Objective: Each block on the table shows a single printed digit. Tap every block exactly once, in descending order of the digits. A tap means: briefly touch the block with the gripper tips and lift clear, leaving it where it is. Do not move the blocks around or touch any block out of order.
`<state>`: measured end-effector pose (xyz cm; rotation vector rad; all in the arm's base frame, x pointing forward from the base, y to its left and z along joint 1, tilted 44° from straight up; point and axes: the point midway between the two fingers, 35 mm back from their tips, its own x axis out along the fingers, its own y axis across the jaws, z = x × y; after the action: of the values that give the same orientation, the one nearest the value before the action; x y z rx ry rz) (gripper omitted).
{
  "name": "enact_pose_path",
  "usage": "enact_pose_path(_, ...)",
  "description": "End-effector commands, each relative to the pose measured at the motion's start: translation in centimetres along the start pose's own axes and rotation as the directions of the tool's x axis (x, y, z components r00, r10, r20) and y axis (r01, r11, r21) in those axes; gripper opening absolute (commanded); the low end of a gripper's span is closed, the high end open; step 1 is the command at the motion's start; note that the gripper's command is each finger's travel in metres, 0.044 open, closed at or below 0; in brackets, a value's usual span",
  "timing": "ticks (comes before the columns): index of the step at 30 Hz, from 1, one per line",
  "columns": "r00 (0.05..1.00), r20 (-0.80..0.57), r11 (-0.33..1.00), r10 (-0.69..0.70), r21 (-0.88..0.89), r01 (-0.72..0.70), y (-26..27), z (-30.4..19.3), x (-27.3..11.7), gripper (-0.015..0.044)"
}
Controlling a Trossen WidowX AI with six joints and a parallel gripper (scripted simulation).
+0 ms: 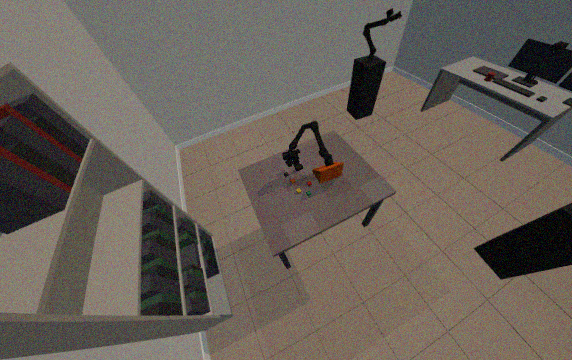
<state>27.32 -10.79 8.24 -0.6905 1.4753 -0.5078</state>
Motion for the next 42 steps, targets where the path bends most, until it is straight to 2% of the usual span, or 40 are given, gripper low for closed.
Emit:
enact_pose_path(1, 1.0, -0.006, 1.0, -0.003, -0.004, 0.003, 0.0, -0.2, 0.6, 0.002)
enact_pose_path(6, 1.0, -0.006, 1.0, -0.003, -0.004, 0.003, 0.0, -0.2, 0.6, 0.002)
enact_pose_path(10, 1.0, -0.006, 1.0, -0.001, -0.004, 0.001, 0.0, -0.1, -2.2, 0.002)
enact_pose_path(15, 1.0, -0.006, 1.0, 0.0, -0.004, 0.0, 0.0, -0.1, -2.6, 0.002)
enact_pose_path(20, 1.0, -0.007, 1.0, 0.005, -0.005, -0.005, 0.1, 0.0, -9.3, 0.002)
enact_pose_path(22, 1.0, -0.007, 1.0, 0.003, -0.005, -0.003, 0.1, -0.1, -10.4, 0.002)
enact_pose_path(28, 1.0, -0.007, 1.0, 0.003, -0.005, -0.003, 0.1, 0.1, -10.5, 0.002)
enact_pose_path(37, 1.0, -0.003, 1.0, 0.003, -0.001, -0.003, 1.7, 9.7, -10.6, 0.002)
enact_pose_path(42, 1.0, -0.002, 1.0, 0.004, 0.0, -0.004, 1.9, 10.4, -10.5, 0.002)
